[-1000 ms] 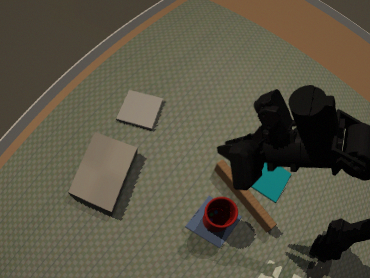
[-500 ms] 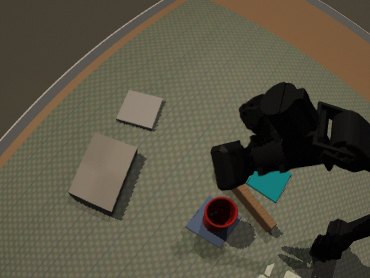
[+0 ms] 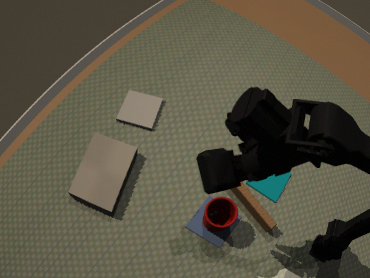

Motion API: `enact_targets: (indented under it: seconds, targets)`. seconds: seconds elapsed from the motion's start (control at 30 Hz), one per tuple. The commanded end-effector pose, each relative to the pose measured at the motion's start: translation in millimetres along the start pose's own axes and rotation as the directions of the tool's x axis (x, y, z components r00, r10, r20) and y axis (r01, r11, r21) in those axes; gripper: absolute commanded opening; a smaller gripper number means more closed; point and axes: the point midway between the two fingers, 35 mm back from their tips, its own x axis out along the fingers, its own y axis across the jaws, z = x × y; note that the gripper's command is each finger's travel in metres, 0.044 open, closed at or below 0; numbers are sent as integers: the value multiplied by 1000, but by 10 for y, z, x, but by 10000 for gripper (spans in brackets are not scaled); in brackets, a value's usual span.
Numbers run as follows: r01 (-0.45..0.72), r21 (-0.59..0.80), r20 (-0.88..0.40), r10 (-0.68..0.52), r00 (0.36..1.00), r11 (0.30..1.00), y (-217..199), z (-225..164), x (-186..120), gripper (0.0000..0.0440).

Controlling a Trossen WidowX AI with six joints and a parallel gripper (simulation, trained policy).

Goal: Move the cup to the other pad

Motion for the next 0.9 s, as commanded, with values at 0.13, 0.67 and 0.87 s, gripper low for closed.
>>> enact_targets:
  seconds: [0.13, 0.67, 0.87]
  targets:
    - [109, 24, -74, -107, 991, 994, -111, -77, 161, 125]
    - [328, 16, -218, -317, 923, 944, -400, -294, 474, 144]
    - [391, 14, -248, -375, 893, 920, -501, -370, 604, 152]
